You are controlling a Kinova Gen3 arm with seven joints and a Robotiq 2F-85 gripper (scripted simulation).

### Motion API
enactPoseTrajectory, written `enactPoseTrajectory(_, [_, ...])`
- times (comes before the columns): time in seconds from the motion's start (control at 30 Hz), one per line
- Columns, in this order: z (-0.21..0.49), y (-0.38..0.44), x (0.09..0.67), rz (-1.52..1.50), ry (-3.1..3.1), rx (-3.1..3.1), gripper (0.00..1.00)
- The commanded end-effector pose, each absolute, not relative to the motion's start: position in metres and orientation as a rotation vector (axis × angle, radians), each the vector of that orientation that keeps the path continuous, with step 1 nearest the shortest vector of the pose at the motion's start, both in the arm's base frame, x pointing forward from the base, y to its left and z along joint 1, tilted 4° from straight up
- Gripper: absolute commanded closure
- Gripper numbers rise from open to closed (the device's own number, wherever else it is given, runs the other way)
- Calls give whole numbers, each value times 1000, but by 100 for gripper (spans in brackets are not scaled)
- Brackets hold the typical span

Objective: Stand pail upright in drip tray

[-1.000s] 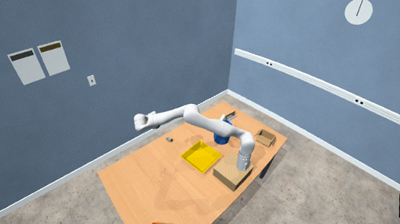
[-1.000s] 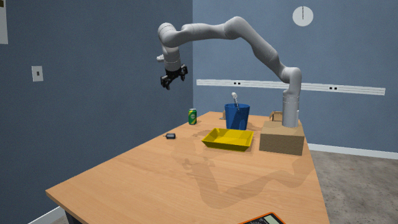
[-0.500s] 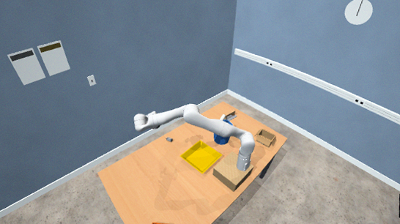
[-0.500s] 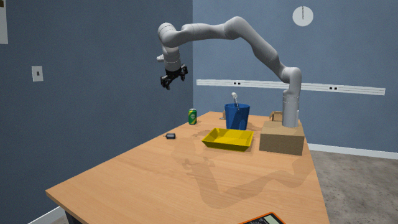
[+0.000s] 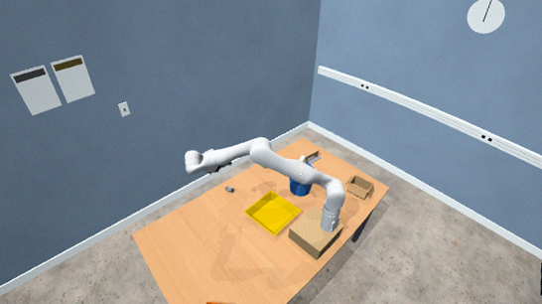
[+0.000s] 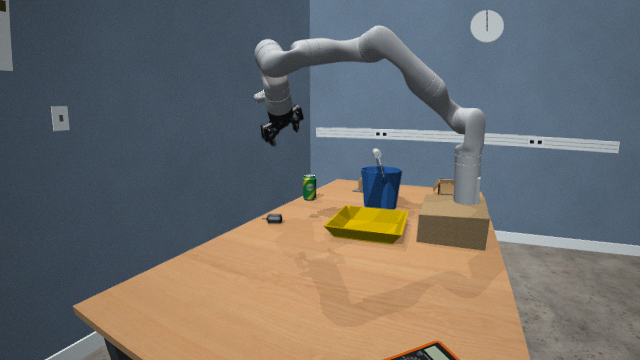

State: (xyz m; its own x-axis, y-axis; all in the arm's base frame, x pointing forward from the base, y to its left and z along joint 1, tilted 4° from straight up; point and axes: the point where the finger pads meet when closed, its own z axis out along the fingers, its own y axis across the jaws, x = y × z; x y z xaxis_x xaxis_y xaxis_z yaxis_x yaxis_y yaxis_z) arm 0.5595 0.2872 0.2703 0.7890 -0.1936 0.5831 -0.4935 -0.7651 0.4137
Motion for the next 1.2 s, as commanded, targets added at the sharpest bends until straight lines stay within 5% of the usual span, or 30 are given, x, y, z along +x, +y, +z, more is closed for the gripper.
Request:
enactPoseTrajectory(0.0, [270, 253, 571, 647, -540, 2432, 0])
enactPoseTrajectory(1.17, [233, 1, 542, 147, -908, 2639, 0])
